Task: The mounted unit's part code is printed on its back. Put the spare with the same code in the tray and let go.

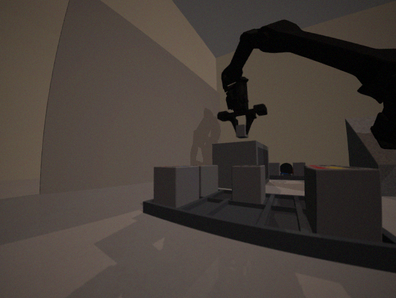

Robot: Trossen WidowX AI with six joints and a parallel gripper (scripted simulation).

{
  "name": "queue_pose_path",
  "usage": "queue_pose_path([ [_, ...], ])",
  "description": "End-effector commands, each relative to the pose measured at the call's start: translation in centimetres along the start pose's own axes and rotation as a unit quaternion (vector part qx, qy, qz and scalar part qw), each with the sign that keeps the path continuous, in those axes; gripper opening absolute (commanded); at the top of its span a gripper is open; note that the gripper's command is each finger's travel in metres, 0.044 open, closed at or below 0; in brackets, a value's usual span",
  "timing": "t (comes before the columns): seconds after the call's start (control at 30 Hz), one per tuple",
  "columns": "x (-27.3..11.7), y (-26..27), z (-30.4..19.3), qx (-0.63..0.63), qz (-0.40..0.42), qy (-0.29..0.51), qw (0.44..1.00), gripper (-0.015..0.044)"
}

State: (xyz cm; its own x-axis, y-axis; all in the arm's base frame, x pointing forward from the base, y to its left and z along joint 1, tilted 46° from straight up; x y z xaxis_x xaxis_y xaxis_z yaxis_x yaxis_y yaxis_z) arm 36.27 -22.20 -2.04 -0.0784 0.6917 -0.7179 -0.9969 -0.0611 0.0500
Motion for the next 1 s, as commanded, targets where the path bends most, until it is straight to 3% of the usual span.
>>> queue_pose_path([
  [0.0,0.5,0.1,-0.1,0.004,0.001,-0.003,1.0,0.0],
  [0.97,2.8,-0.3,-0.2,0.004,0.001,-0.002,1.0,0.0],
])
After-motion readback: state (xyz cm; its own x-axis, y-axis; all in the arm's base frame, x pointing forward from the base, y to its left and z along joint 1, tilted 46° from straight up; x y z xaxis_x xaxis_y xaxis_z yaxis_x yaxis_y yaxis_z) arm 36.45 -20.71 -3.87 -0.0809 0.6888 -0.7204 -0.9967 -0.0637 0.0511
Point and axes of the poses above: the point midway between the two fingers, 35 mm back from their tips, its own x axis out along the fingers, its own y axis across the jaws, z = x × y, the point moved 7 cm from there along -x, back along the fingers
